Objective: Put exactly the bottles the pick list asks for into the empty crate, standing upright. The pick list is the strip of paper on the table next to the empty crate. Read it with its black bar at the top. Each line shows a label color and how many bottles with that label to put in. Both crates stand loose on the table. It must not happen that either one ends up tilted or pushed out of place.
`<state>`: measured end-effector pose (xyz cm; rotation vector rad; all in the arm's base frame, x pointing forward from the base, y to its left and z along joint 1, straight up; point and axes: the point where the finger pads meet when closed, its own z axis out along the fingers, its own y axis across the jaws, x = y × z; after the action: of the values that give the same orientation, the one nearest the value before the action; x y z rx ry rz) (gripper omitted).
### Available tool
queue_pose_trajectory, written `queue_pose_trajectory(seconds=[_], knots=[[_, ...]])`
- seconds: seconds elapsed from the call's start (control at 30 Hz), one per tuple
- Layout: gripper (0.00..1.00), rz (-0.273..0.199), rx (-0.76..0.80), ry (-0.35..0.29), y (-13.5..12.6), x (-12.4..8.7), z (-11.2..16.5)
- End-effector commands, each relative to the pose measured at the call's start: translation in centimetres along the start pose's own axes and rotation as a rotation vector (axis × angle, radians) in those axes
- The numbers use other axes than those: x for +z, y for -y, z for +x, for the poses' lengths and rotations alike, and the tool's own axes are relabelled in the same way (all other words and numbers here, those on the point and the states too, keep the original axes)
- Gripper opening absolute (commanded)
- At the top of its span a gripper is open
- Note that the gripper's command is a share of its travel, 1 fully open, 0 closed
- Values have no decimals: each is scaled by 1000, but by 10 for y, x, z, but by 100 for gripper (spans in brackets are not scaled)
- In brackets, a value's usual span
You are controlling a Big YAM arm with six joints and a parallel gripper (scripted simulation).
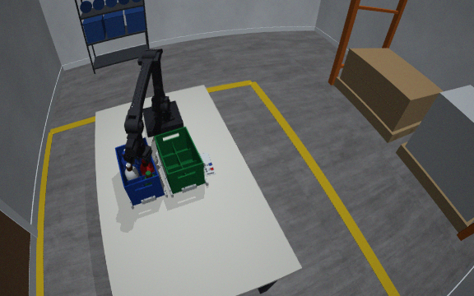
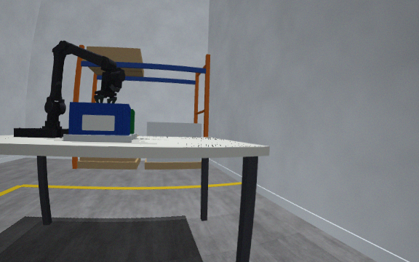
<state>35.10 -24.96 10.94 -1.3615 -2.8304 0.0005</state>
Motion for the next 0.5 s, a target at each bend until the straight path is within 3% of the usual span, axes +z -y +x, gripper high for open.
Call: queue_pose_trajectory(seconds=[0.0, 0.47], knots=[[61, -2, 0, 3, 2, 7, -4], [61, -10, 0, 34, -3, -2, -12]])
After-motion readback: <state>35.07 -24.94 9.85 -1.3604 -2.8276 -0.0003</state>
